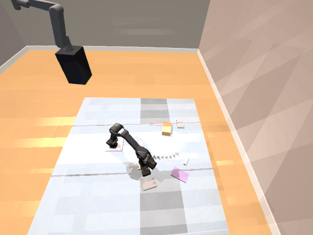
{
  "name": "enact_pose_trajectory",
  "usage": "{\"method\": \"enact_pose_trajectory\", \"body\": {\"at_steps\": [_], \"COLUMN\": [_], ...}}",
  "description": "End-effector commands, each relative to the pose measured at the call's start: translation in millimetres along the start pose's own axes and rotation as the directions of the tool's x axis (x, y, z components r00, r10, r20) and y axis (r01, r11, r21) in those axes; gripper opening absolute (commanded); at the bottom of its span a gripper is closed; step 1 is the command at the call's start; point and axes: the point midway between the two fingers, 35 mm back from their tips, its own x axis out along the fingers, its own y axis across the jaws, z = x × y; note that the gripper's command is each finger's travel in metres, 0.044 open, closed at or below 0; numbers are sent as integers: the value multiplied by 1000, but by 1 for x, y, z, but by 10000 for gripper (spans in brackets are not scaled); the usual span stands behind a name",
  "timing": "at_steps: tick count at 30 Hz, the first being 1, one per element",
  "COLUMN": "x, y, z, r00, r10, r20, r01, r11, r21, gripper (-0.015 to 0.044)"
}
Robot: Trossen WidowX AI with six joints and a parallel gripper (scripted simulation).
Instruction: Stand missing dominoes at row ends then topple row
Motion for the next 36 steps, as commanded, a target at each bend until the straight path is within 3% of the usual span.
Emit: {"method": "enact_pose_trajectory", "body": {"at_steps": [1,11,16,21,27,36], "x": [-40,-141,-143,-145,-144,-140], "y": [-2,3,11,75,154,229], "z": [3,6,12,49,70,69], "r00": [1000,1000,1000,1000,1000,1000], "r10": [-24,-23,-23,-19,-12,-5], "r20": [14,14,15,19,22,20], "r01": [24,23,22,12,-3,-14], "r11": [1000,1000,999,954,811,590], "r21": [2,2,38,300,586,807], "gripper": [24,24,24,24,24,24]}}
